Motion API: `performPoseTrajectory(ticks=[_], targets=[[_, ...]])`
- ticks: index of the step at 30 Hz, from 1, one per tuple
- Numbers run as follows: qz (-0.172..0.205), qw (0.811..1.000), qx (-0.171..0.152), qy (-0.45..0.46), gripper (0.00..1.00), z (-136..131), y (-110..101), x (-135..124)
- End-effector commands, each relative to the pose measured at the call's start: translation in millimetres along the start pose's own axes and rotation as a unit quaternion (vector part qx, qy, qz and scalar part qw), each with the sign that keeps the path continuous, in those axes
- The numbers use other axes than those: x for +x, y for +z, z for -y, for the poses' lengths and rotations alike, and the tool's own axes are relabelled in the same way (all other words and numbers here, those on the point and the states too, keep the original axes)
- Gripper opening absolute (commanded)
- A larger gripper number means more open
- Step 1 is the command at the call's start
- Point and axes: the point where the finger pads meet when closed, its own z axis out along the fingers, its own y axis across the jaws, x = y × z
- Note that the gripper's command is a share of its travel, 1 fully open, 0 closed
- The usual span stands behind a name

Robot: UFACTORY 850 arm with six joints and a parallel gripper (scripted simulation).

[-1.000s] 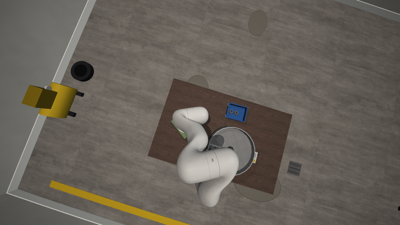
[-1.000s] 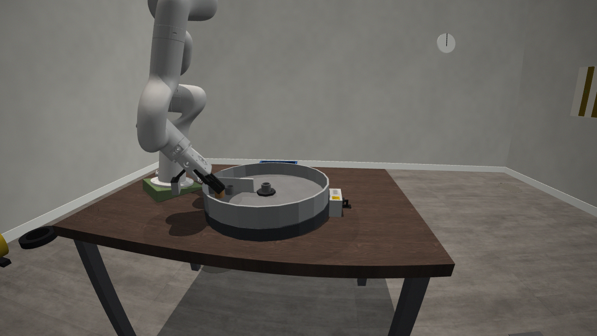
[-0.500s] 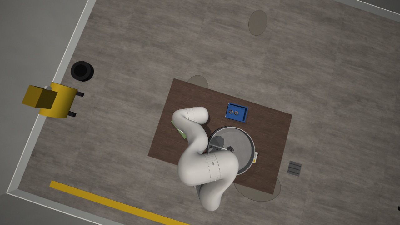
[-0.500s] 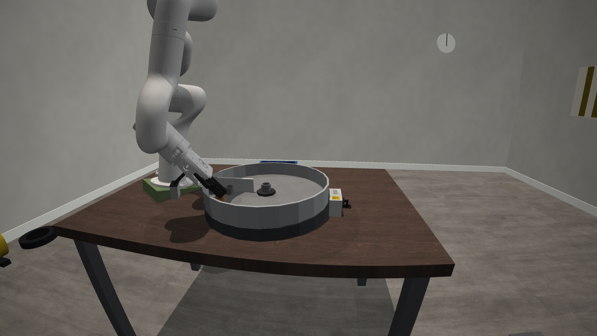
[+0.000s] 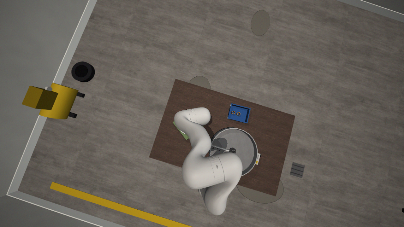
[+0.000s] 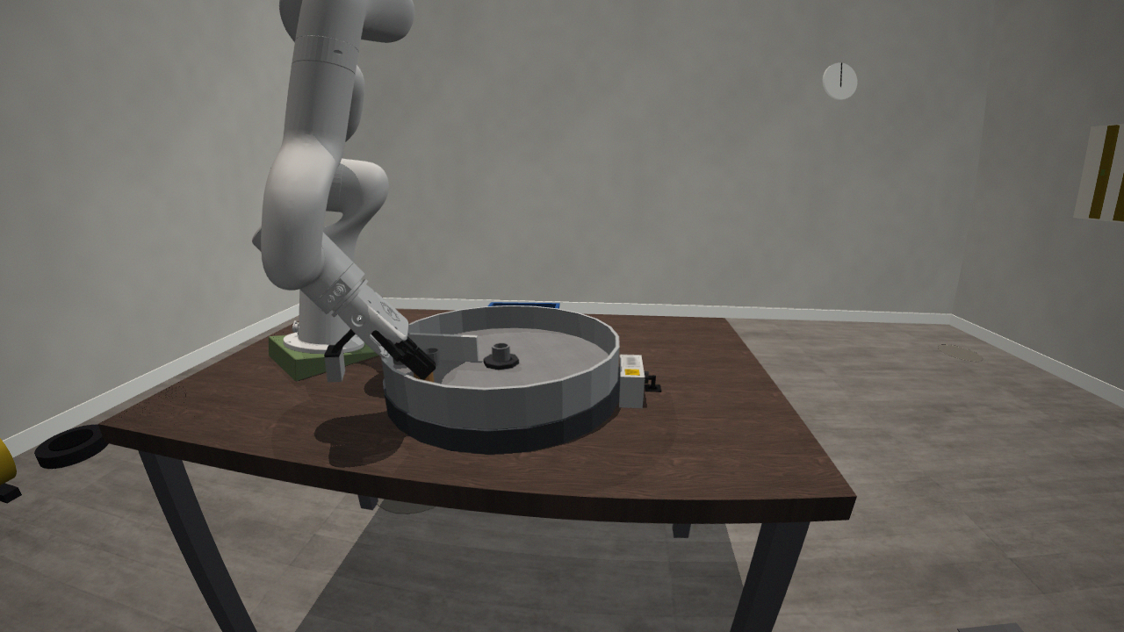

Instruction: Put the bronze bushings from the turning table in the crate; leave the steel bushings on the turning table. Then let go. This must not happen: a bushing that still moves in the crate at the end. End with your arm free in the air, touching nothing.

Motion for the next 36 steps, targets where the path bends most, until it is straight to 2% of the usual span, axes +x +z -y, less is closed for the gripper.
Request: performPoseTrajectory(ticks=[1, 5, 13, 19, 22, 23, 36], targets=[[0.000, 1.000, 0.000, 0.000, 0.00, 8.6, 3.9, -4.8], [0.000, 1.000, 0.000, 0.000, 0.00, 23.5, 11.5, -13.9], [0.000, 1.000, 0.000, 0.000, 0.00, 26.7, 13.2, -15.8], [0.000, 1.000, 0.000, 0.000, 0.00, 47.5, 24.3, -29.1], [0.000, 1.000, 0.000, 0.000, 0.00, 47.8, 24.4, -29.3], [0.000, 1.000, 0.000, 0.000, 0.10, 47.8, 24.4, -29.3], [0.000, 1.000, 0.000, 0.000, 0.10, 47.8, 24.4, -29.3]])
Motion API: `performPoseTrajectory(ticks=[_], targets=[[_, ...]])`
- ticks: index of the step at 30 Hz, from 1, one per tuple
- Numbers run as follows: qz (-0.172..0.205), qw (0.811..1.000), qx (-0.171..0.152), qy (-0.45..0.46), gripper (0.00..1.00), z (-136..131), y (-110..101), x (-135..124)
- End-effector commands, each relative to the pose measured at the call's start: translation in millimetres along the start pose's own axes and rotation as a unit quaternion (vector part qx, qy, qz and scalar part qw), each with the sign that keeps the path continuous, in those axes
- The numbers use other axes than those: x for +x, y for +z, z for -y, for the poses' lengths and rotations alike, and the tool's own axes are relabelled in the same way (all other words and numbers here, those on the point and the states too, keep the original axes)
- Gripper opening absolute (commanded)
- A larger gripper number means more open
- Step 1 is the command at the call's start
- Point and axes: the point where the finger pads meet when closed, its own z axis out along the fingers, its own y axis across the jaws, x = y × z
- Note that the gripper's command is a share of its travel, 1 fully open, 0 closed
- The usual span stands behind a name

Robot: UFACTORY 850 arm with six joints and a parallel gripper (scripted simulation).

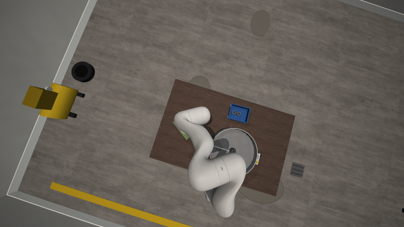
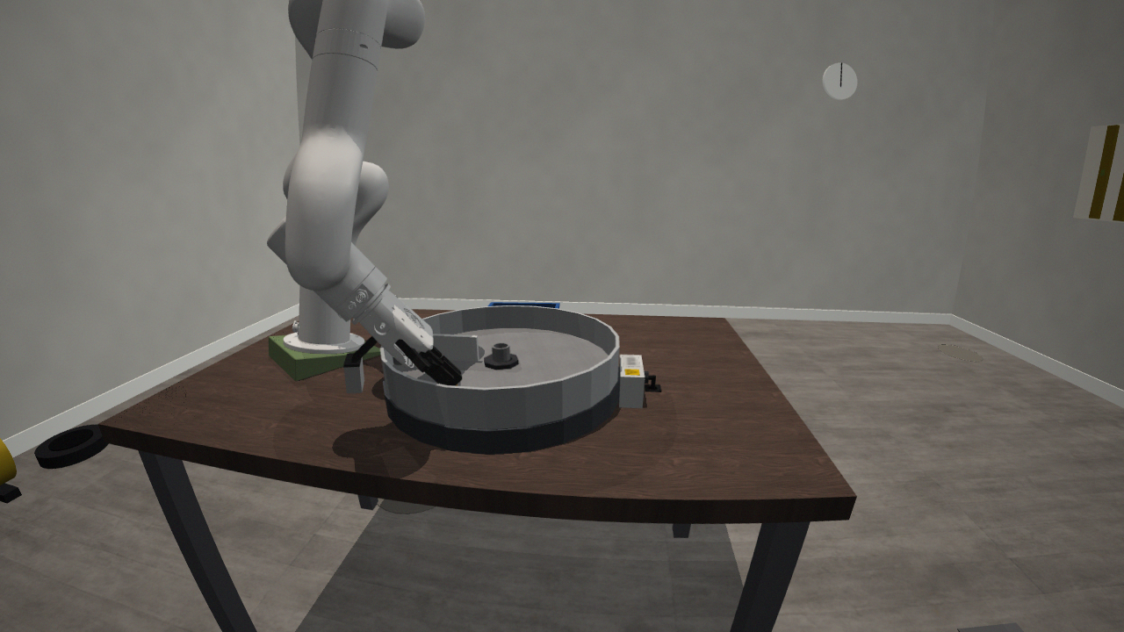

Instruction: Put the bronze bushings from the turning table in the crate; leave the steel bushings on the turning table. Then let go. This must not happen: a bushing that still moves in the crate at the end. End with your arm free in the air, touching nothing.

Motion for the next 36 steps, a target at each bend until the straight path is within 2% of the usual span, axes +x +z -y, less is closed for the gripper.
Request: performPoseTrajectory(ticks=[1, 3, 7, 9, 12, 15, 16, 27, 36], targets=[[0.000, 1.000, 0.001, -0.001, 0.10, 0.8, -0.6, -0.9], [0.000, 1.000, 0.001, -0.001, 0.10, 0.8, -5.4, -4.9], [0.000, 1.000, 0.001, -0.001, 0.10, 0.7, -31.1, -26.4], [0.000, 1.000, 0.001, -0.001, 0.10, 0.7, -31.1, -26.4], [0.000, 1.000, 0.001, -0.001, 0.10, 0.7, -45.0, -38.1], [0.000, 1.000, 0.001, -0.001, 0.10, 0.6, -46.6, -39.4], [0.000, 1.000, 0.001, -0.001, 0.54, 0.6, -46.6, -39.4], [-0.017, 0.998, -0.021, -0.062, 0.54, -5.3, -48.3, -36.7], [-0.060, 0.974, -0.073, -0.204, 0.54, -20.1, -52.2, -31.1]])
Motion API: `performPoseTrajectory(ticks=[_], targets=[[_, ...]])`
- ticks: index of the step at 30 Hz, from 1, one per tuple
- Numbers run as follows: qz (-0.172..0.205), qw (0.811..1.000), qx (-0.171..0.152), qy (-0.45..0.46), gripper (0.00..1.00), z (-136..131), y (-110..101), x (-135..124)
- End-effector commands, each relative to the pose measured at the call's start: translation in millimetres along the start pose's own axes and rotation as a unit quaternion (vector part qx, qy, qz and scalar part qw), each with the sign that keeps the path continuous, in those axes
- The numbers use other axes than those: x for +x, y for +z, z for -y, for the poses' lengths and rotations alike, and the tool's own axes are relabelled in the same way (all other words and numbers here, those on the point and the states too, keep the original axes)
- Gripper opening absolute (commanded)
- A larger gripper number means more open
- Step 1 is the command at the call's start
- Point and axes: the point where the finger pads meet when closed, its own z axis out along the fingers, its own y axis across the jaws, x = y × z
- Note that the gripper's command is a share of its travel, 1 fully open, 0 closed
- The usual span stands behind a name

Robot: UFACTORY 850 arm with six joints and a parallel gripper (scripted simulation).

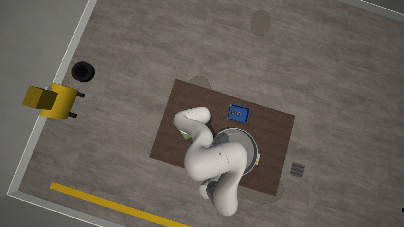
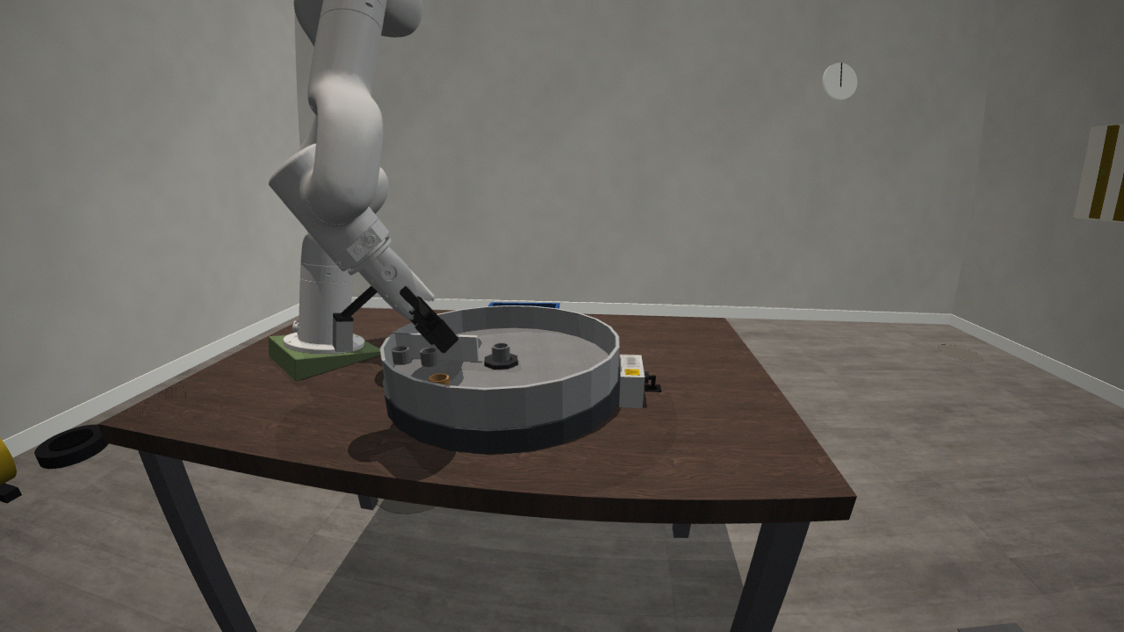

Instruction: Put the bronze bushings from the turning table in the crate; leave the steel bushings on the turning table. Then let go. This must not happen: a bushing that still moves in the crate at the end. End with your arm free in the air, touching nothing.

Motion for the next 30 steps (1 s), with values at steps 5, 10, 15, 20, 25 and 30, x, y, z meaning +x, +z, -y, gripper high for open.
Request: performPoseTrajectory(ticks=[5, 10, 15, 20, 25, 30], targets=[[-0.040, 0.989, -0.049, -0.134, 0.54, -14.5, -2.1, 0.5], [-0.059, 0.976, -0.072, -0.197, 0.54, -21.7, -3.0, 1.1], [-0.080, 0.955, -0.098, -0.268, 0.54, -29.9, -3.9, 1.7], [-0.101, 0.927, -0.123, -0.338, 0.54, -38.2, -5.0, 2.4], [-0.119, 0.897, -0.146, -0.400, 0.54, -45.9, -5.9, 3.0], [-0.138, 0.859, -0.169, -0.463, 0.54, -53.8, -6.8, 3.6]])
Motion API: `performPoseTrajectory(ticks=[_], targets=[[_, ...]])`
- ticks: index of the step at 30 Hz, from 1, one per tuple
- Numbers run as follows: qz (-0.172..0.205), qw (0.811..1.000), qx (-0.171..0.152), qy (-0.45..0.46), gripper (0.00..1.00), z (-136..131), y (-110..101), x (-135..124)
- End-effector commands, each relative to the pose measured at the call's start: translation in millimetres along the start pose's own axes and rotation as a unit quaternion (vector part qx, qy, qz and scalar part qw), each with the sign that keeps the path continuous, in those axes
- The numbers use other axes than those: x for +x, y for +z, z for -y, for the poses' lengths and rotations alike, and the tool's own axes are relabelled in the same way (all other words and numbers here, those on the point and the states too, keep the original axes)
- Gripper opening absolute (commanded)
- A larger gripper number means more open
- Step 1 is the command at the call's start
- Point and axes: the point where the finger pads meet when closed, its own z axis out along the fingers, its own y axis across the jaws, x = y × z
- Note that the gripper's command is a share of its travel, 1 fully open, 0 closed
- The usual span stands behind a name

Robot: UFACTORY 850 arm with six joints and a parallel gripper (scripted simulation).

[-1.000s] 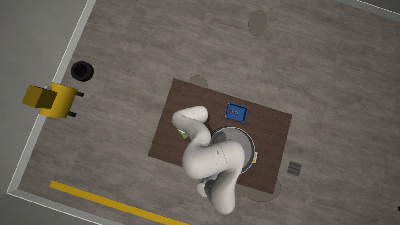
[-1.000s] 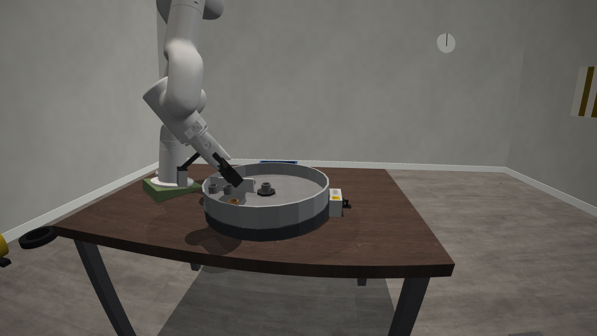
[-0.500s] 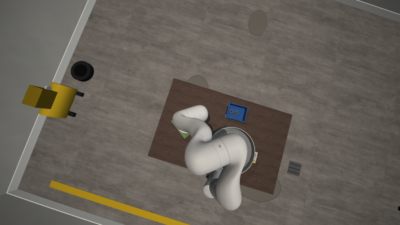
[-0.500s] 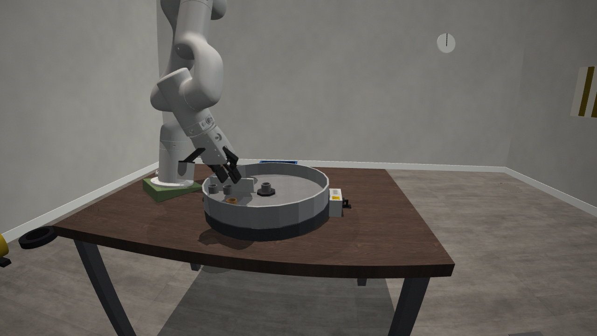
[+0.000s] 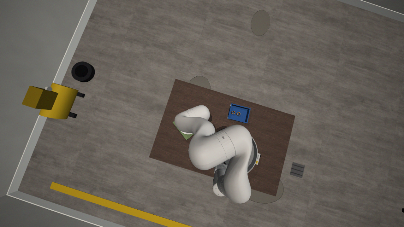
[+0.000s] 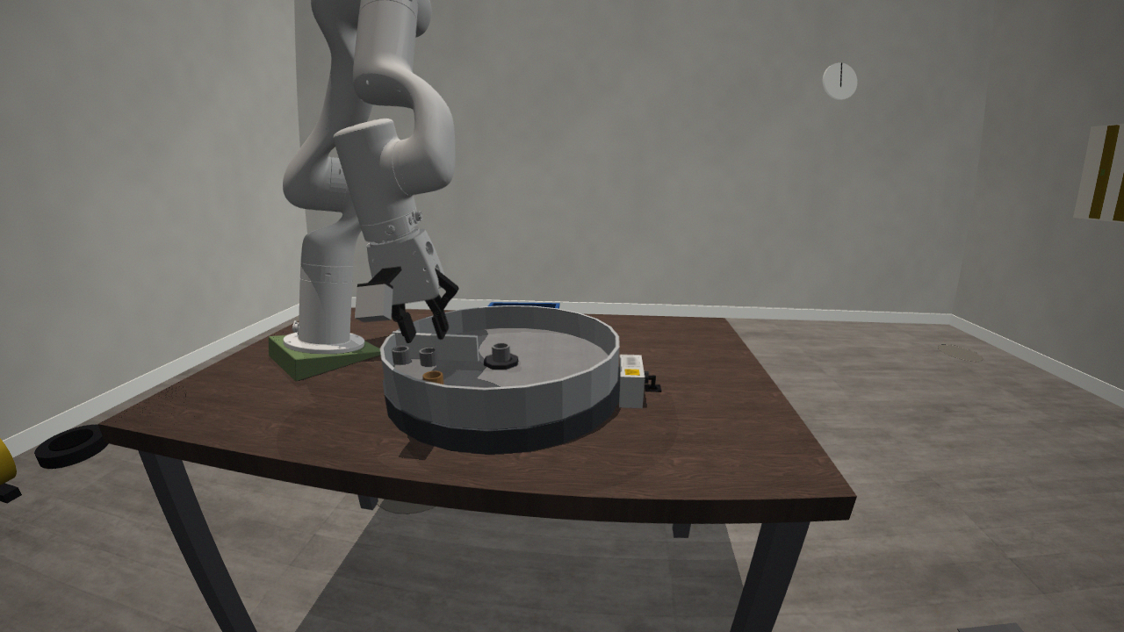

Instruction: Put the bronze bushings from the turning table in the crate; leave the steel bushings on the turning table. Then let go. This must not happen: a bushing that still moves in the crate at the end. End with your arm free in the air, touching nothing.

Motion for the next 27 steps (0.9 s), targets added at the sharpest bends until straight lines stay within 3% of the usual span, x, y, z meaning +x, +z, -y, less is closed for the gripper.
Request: performPoseTrajectory(ticks=[1, 16, 27], targets=[[-0.025, 0.996, -0.028, -0.075, 0.54, -5.8, 0.4, -6.1], [-0.079, 0.959, -0.094, -0.257, 0.54, -20.7, 2.4, -20.8], [-0.083, 0.954, -0.100, -0.270, 0.54, -23.1, 11.1, -20.1]])
